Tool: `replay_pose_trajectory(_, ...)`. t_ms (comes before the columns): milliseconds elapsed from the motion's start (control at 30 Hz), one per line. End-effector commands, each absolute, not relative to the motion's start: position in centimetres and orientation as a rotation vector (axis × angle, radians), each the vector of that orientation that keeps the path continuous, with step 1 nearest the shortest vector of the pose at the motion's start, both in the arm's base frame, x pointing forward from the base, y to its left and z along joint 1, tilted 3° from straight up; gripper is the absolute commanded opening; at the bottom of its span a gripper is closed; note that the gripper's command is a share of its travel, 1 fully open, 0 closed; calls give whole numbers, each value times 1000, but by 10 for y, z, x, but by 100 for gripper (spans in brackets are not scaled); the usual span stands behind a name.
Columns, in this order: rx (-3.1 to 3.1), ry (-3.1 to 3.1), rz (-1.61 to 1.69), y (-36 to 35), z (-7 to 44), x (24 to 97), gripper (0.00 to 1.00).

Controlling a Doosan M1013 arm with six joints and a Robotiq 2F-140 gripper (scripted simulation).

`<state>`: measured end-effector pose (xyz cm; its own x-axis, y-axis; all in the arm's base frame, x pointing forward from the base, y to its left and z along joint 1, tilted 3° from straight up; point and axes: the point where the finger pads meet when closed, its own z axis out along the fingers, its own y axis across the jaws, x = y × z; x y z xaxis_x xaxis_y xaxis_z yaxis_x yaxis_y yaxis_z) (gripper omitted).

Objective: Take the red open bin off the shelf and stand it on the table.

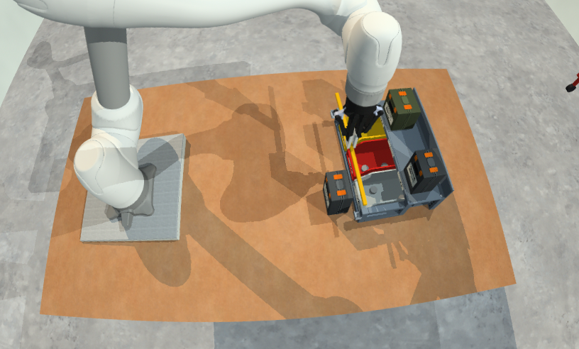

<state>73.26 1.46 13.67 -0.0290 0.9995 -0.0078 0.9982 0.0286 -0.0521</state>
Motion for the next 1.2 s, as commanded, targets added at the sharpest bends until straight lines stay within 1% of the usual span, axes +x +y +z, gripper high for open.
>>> replay_pose_trajectory(0, -2167, -2231, 66, 15, 137, 733, 0)
replay_pose_trajectory(1167, -2167, -2231, 66, 15, 129, 732, 0)
